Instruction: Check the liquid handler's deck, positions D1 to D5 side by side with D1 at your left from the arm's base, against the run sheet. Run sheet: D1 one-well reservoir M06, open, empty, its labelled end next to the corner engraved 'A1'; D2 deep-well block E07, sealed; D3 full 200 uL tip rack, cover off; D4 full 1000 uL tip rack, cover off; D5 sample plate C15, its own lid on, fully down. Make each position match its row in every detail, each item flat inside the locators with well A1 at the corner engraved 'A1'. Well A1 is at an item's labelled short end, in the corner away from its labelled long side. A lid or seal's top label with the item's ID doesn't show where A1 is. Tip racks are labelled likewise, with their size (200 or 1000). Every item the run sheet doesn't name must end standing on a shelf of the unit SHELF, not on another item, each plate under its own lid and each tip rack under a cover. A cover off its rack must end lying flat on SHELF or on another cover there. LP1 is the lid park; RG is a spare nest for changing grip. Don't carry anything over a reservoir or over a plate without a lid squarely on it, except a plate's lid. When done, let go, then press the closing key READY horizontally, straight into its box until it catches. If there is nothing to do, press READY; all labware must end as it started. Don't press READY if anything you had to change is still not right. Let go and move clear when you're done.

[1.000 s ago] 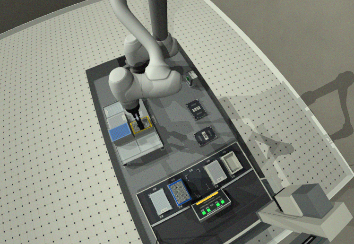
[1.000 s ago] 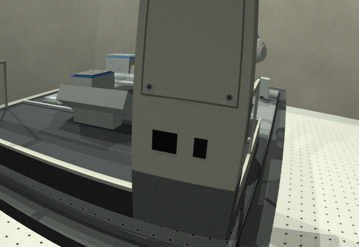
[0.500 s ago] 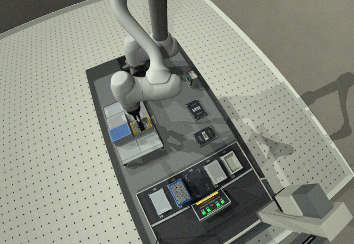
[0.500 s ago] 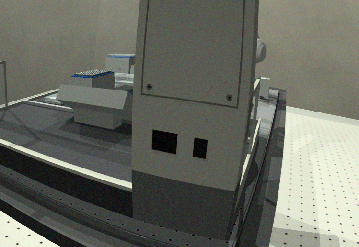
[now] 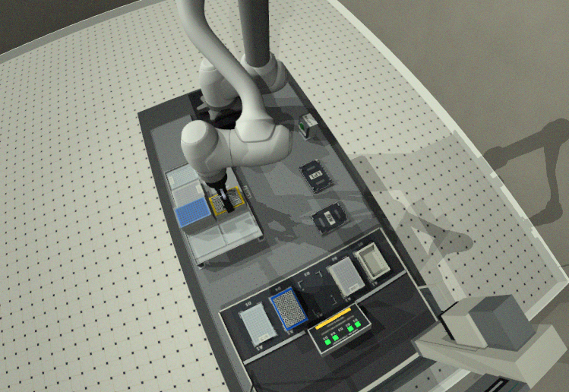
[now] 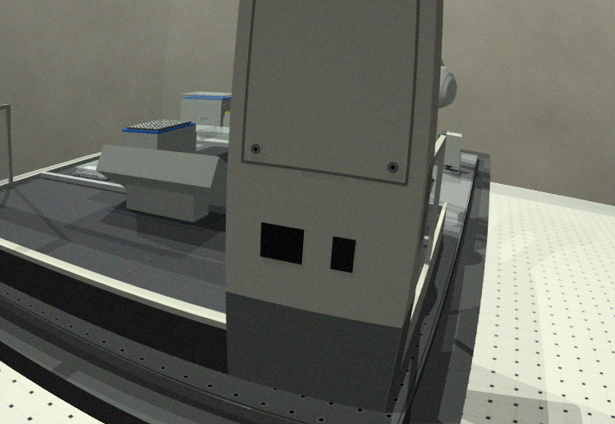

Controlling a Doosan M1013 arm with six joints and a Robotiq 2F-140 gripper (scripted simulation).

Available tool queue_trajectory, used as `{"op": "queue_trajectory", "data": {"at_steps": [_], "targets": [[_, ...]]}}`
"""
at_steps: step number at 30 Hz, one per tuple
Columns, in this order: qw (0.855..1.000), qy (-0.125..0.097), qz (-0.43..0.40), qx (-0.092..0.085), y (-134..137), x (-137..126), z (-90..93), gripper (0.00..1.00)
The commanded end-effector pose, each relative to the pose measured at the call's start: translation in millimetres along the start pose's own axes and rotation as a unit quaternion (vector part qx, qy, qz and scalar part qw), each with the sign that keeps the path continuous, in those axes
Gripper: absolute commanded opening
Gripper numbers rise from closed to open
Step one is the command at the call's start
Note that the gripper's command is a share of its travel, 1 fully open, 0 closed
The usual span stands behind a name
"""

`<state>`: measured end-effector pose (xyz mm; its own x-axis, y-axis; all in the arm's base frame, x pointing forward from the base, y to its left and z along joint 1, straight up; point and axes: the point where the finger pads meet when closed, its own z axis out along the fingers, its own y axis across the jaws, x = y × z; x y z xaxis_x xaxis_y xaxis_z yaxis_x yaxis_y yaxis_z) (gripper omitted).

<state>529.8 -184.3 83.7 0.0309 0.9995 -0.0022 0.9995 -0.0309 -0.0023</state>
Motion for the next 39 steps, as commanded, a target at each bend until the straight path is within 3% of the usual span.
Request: {"op": "queue_trajectory", "data": {"at_steps": [1,39], "targets": [[1.0,0.0,0.0,-0.001,0,0,-0.2,0.66],[1.0,0.0,0.0,-0.001,1,0,53.4,0.66]]}}
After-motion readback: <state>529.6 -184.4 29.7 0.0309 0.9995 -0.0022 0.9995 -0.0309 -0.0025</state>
